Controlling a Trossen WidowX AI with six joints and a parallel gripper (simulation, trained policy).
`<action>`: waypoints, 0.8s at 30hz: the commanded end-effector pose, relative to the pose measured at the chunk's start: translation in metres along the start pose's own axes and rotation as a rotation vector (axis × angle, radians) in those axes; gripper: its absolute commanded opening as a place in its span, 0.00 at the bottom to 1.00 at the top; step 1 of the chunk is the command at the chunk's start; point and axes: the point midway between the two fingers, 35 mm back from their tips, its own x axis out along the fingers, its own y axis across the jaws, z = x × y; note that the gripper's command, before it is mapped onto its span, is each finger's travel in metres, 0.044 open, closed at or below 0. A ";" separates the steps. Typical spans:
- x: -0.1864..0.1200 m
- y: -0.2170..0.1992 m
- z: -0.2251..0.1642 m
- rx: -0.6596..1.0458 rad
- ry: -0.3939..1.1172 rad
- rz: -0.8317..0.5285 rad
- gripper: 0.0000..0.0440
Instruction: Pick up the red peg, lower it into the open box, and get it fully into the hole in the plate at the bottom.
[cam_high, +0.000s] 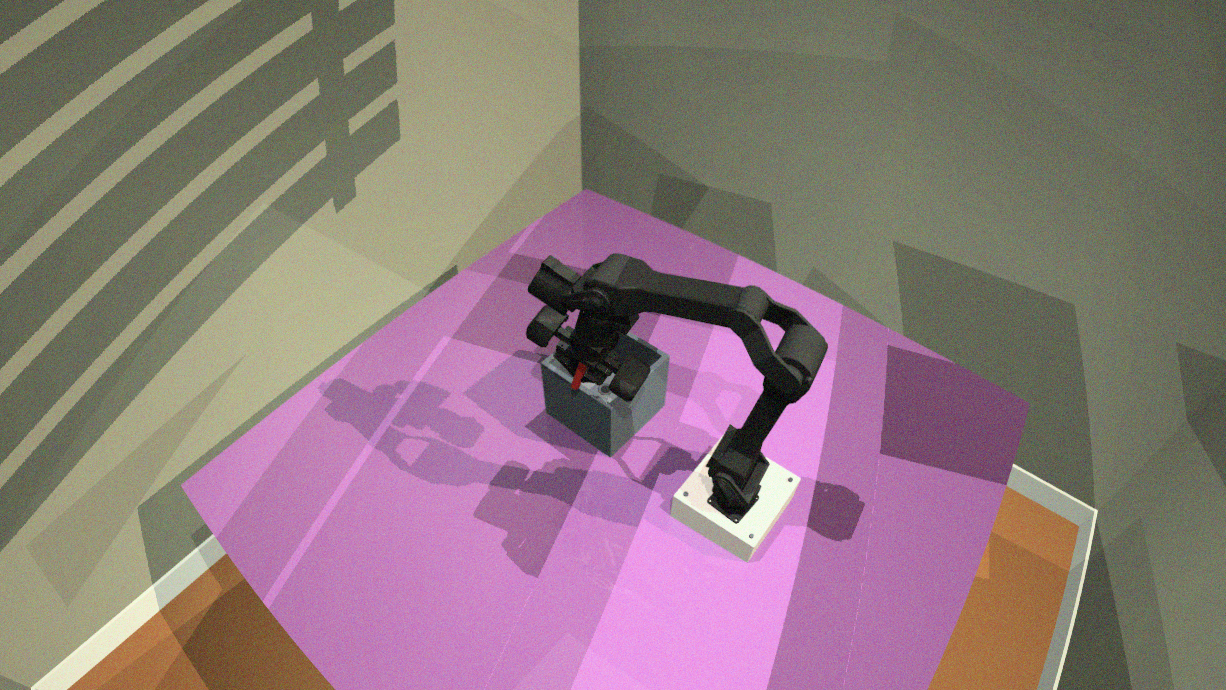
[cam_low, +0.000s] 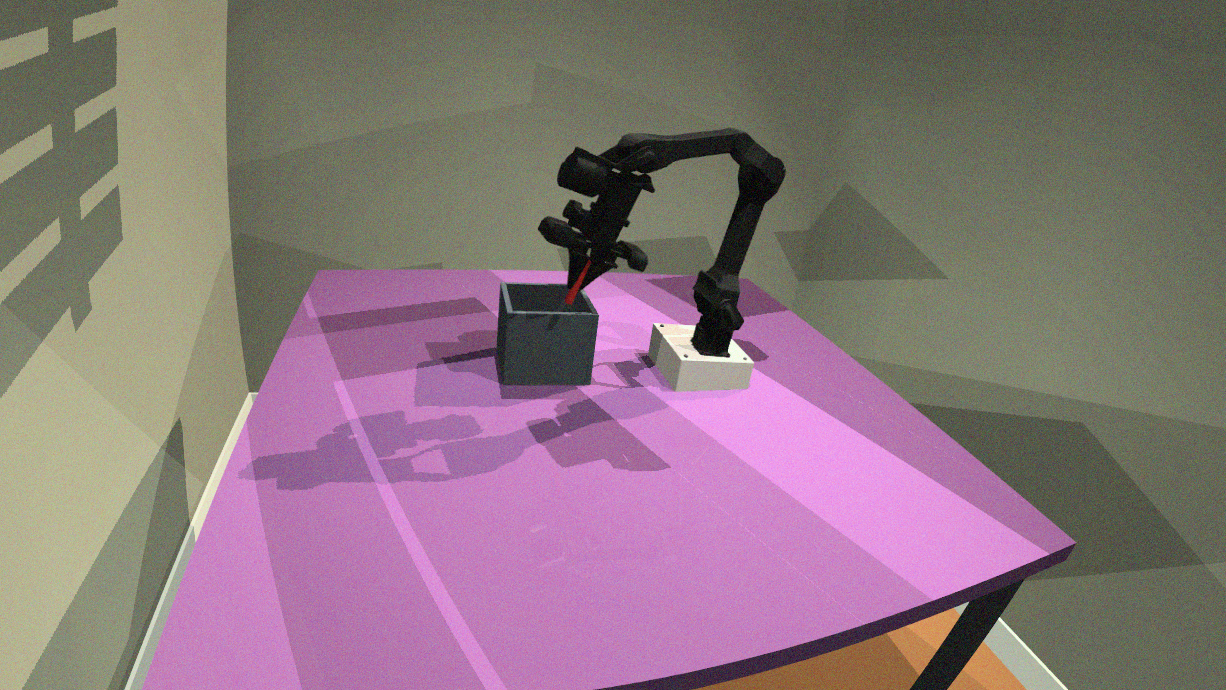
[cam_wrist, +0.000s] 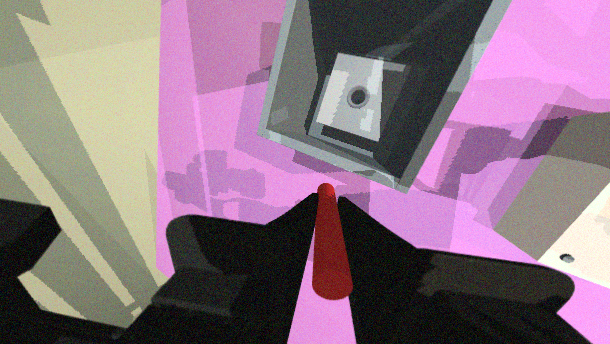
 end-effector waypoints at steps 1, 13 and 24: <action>0.003 -0.002 0.013 0.005 -0.013 -0.025 0.00; 0.016 -0.006 0.045 0.020 -0.016 -0.089 0.00; 0.035 -0.010 0.068 0.024 -0.008 -0.139 0.00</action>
